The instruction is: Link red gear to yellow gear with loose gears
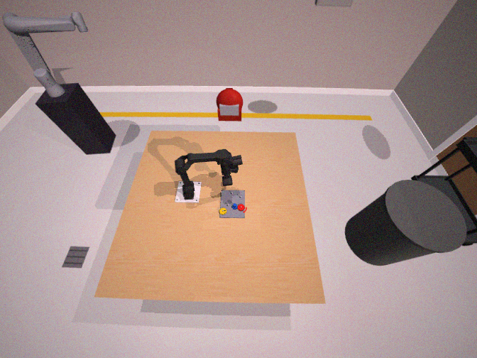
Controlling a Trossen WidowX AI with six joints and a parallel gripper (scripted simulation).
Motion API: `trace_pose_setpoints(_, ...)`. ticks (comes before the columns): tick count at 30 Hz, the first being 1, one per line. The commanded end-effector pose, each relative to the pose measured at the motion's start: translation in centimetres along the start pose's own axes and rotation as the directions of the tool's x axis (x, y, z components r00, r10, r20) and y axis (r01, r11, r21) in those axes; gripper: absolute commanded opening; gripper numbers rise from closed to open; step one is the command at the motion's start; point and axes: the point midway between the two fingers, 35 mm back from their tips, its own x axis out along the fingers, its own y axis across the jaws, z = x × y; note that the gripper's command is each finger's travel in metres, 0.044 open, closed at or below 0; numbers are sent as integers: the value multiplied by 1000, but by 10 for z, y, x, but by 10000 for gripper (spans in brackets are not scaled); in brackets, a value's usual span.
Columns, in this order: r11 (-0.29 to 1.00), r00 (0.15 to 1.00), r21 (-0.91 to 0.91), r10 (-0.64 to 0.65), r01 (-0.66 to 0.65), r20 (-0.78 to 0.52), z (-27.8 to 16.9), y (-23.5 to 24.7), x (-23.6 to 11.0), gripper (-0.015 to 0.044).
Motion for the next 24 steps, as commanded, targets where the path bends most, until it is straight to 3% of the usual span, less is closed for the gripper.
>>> trace_pose_setpoints(1,1000,1000,-7,3,-3,-8,1,-7,5,0)
trace_pose_setpoints(24,1000,1000,-13,-4,4,-9,3,-55,22,0)
